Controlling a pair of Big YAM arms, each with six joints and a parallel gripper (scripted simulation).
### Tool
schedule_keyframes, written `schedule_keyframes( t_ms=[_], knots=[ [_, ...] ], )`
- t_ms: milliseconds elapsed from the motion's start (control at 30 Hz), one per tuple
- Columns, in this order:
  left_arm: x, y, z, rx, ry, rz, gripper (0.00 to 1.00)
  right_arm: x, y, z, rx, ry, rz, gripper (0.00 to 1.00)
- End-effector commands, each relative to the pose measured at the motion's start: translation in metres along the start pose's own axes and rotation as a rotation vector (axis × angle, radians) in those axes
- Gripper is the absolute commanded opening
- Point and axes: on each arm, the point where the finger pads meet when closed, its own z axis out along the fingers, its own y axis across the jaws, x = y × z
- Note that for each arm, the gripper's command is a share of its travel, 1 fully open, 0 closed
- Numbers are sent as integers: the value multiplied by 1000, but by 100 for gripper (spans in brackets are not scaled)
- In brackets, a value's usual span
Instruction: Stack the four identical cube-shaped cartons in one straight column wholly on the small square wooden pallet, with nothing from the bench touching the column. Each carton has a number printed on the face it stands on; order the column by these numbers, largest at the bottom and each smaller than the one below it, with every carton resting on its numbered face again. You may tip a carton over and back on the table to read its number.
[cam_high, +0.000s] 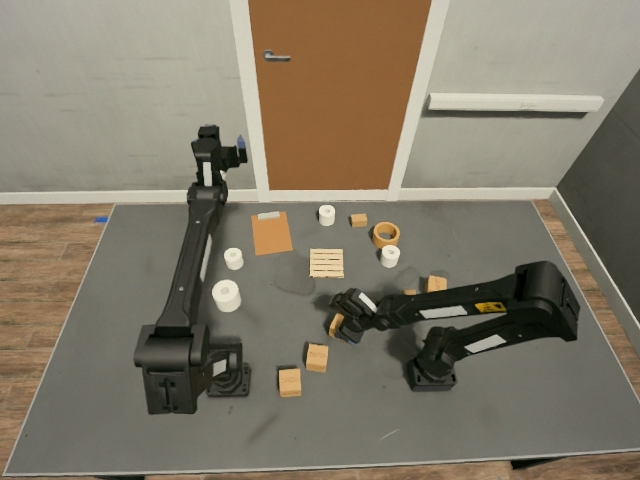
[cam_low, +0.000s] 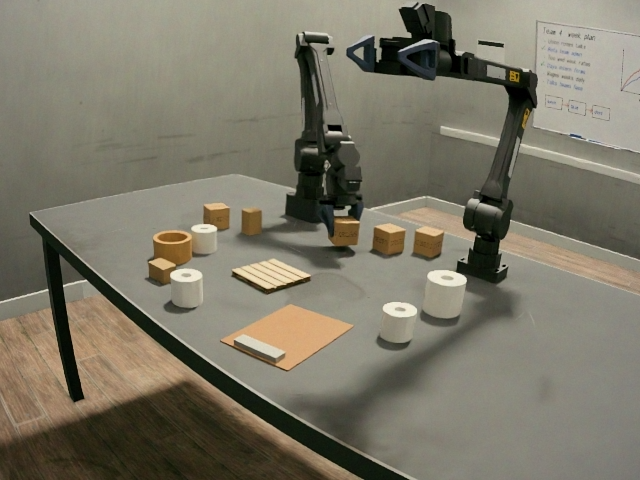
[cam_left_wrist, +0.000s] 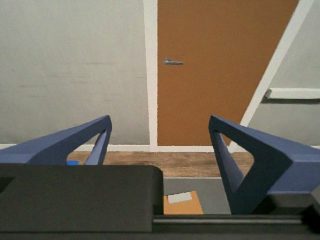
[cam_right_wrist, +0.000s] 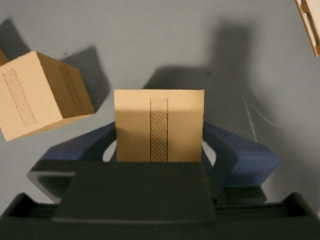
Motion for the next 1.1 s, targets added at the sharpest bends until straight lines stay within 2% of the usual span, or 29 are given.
schedule_keyframes(
  t_ms=[0,67,100,133,167,333,500,600,700,1067],
  knots=[
    [-31,1,-2,-2,-58,14,100,3,0,6,-1,-9,11,55],
    [-31,1,-2,-2,-58,14,100,-5,-1,5,-1,-24,11,55],
    [-31,1,-2,-2,-58,14,100,2,0,6,-1,-15,11,55],
    [-31,1,-2,-2,-58,14,100,-3,-1,4,0,-31,11,55],
    [-31,1,-2,-2,-58,14,100,7,0,5,-1,-17,11,55],
    [-31,1,-2,-2,-58,14,100,-2,-1,7,0,-24,11,55],
    [-31,1,-2,-2,-58,14,100,11,0,10,-1,-5,11,55],
    [-31,1,-2,-2,-58,14,100,1,-1,10,-1,-22,11,55],
    [-31,1,-2,-2,-58,14,100,10,0,13,-1,-9,11,55],
    [-31,1,-2,-2,-58,14,100,8,-1,16,-1,-16,11,55]
  ],
)
